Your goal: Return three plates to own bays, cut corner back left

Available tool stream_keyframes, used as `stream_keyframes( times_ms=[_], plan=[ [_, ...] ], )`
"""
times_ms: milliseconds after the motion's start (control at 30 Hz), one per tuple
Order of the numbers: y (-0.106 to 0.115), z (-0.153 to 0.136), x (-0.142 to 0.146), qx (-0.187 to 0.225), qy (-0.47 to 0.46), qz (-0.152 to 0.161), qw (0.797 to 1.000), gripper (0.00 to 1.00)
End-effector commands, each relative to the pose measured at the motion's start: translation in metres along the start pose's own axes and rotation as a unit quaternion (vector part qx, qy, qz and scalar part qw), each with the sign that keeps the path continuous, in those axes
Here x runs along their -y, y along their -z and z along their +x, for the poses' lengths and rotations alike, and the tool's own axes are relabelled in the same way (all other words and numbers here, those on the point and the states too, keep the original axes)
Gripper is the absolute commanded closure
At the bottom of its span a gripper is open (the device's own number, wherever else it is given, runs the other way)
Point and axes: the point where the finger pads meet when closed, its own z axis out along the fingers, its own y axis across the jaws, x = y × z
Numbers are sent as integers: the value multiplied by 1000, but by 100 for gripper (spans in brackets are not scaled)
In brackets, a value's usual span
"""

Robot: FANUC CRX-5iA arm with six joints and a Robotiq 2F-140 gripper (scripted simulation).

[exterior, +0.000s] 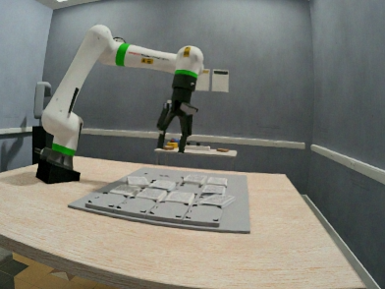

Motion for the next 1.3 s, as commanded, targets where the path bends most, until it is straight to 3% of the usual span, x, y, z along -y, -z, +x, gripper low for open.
stream_keyframes(
  times_ms=[0,333,733,833,933,1267],
  plan=[
    [-12,3,1,0,-89,19,996,30],
    [-36,9,3,11,-203,42,978,30],
    [-59,16,4,33,-380,74,921,30],
    [-59,16,4,34,-385,75,919,30],
    [-66,18,3,41,-430,83,898,30],
    [-66,18,3,41,-433,83,897,30]
  ],
)
